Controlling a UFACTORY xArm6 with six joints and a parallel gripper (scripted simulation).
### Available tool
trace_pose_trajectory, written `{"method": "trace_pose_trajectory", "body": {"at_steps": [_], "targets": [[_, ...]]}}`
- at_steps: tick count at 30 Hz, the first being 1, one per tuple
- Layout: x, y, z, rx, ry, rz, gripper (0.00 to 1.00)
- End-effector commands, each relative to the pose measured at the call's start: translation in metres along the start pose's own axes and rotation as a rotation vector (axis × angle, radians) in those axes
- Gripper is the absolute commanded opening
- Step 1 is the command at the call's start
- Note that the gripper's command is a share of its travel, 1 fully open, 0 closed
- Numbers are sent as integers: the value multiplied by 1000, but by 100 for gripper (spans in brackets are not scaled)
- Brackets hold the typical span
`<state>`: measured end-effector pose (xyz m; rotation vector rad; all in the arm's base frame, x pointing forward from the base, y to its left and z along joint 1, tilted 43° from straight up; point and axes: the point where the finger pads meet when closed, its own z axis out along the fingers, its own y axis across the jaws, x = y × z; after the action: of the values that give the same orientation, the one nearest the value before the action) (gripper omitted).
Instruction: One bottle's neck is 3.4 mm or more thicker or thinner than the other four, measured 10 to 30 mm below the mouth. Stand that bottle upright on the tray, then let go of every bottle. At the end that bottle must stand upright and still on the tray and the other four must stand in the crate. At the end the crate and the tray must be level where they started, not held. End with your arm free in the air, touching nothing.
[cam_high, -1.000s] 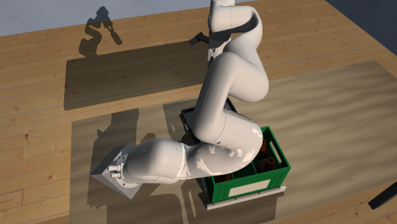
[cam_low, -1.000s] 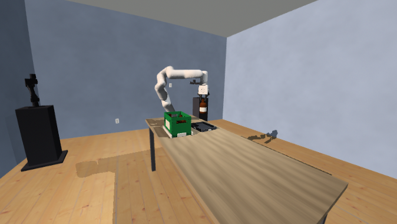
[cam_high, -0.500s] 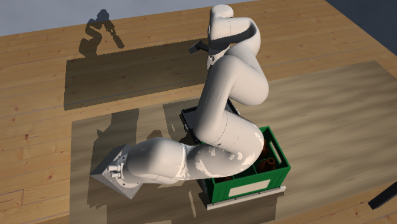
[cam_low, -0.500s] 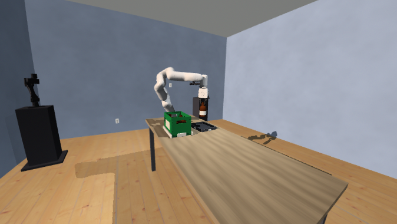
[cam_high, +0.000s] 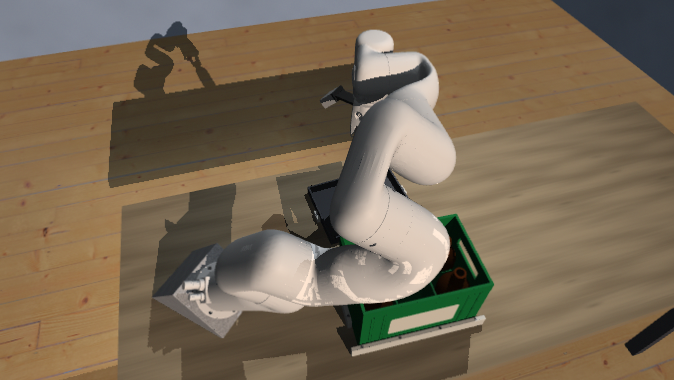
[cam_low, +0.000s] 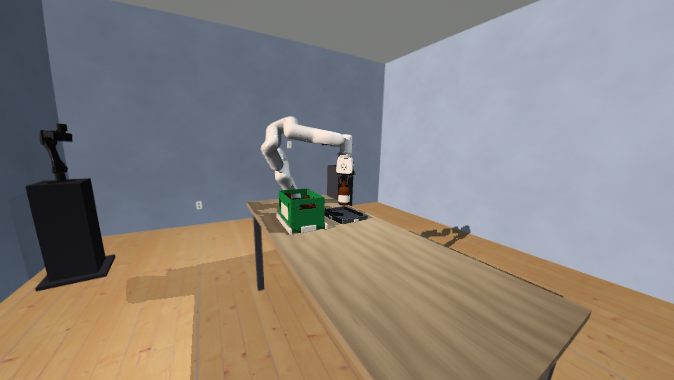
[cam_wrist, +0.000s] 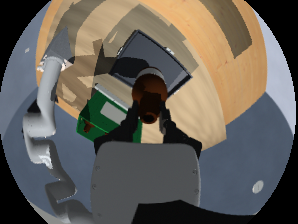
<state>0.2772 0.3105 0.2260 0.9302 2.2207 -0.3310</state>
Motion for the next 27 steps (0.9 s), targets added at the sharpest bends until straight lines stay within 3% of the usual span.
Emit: {"method": "trace_pose_trajectory", "body": {"at_steps": [1, 15, 27], "targets": [[0, 1, 3, -5, 2, 2, 0], [0, 2, 37, -5, 2, 2, 0], [0, 2, 49, -5, 2, 2, 0]]}}
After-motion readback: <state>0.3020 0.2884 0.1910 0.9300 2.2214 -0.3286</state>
